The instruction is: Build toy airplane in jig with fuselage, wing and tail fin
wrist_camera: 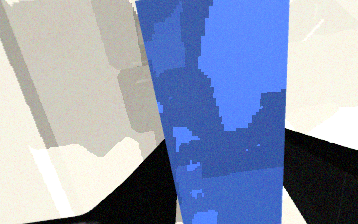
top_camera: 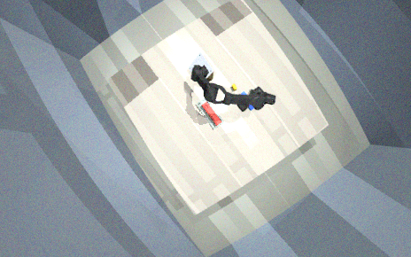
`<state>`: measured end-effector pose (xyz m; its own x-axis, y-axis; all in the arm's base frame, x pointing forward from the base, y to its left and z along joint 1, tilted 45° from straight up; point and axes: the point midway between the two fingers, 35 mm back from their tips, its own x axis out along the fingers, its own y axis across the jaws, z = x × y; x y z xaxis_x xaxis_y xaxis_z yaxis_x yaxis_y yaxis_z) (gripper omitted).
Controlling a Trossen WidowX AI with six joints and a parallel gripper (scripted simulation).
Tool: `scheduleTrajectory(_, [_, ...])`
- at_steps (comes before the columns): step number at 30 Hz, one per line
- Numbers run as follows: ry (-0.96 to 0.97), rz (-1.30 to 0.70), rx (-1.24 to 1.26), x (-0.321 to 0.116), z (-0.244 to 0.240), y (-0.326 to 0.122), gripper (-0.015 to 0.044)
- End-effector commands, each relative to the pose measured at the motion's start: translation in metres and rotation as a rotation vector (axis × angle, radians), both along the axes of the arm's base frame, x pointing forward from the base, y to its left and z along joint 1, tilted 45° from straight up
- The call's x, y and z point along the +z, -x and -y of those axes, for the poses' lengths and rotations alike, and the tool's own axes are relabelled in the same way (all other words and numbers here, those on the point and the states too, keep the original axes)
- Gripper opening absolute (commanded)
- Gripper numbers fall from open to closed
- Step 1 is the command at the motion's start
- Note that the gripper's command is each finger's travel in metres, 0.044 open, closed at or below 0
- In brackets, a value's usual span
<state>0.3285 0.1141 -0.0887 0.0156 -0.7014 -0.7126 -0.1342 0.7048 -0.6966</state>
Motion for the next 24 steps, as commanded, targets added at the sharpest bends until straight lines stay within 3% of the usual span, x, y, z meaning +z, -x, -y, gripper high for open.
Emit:
scheduleTrajectory(1, [-0.012, 0.014, 0.000, 0.011, -0.012, -0.002, 0.0000])
scheduleTrajectory(16, [-0.011, 0.013, 0.006, 0.047, -0.044, 0.004, 0.0000])
scheduleTrajectory(24, [-0.013, -0.034, 0.054, 0.056, -0.037, 0.002, 0.0000])
